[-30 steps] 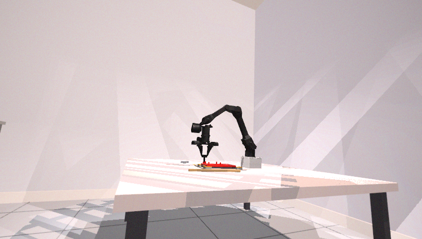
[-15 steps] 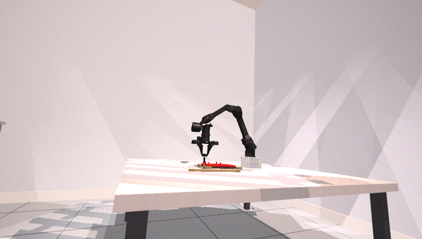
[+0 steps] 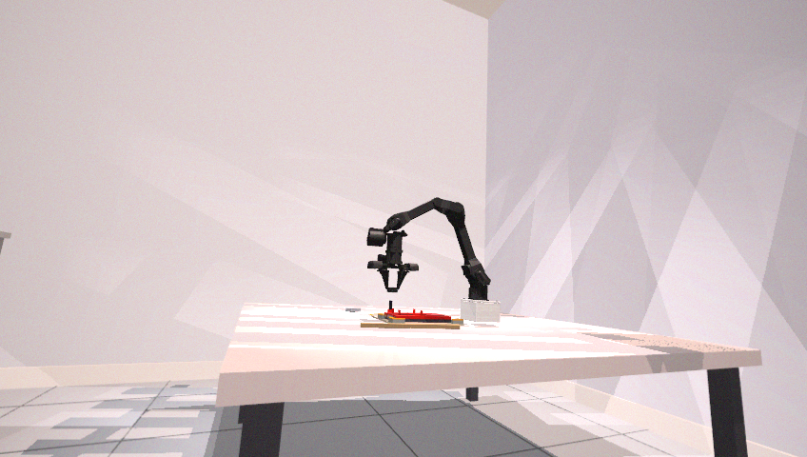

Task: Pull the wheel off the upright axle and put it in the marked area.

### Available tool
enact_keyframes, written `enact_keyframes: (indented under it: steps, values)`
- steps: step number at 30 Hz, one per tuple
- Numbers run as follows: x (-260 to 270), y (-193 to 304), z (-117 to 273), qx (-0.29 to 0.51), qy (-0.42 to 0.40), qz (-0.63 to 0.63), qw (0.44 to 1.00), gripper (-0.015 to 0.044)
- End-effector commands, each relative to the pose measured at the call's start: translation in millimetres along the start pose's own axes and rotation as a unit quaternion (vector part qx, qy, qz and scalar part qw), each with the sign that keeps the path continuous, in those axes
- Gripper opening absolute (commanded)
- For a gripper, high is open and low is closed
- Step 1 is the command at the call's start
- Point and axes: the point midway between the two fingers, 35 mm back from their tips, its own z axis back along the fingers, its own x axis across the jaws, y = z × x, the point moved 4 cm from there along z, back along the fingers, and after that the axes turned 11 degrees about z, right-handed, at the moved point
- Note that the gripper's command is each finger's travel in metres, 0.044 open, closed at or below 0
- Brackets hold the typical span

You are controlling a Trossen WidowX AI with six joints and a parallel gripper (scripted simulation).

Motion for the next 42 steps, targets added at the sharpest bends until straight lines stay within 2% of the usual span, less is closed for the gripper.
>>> enact_keyframes:
  steps: [1,21,27,37,42]
  values:
    - [-9.0,-14.3,2.2,-0.001,-0.003,-0.001,1.0,0.0]
    - [-61.7,-70.6,8.1,-0.003,-0.003,-0.002,1.0,0.0]
    - [-65.9,-74.1,6.6,-0.004,-0.003,-0.002,1.0,0.0]
    - [-65.1,-74.8,-18.1,-0.004,-0.003,-0.002,1.0,0.0]
    - [-63.3,-76.1,-49.0,-0.004,-0.003,-0.002,1.0,0.0]
